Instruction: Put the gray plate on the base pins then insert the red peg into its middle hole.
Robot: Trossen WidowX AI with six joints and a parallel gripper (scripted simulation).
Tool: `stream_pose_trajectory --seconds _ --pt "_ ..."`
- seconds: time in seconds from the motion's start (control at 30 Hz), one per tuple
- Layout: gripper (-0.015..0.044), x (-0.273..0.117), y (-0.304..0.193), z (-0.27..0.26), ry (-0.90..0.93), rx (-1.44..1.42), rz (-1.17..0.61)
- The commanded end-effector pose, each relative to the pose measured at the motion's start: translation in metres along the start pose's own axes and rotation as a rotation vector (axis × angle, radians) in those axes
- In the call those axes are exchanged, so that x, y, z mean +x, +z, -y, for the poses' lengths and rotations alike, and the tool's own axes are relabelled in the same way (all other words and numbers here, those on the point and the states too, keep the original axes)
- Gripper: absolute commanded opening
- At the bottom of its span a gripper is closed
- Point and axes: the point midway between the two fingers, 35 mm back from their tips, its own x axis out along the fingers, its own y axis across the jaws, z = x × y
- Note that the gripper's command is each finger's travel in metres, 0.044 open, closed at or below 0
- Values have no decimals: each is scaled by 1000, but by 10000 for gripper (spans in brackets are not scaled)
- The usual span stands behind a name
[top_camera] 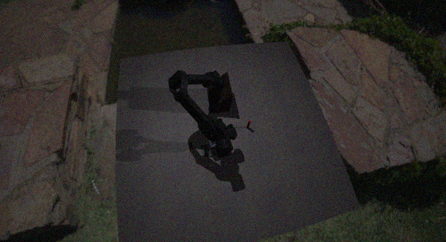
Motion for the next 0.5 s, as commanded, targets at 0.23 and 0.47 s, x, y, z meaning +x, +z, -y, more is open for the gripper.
stream_pose_trajectory --seconds 0.23,0.47 --pt "0 15 -1 0 0 -5 -6" --pt "0 23 -1 0 0 -5 -6"
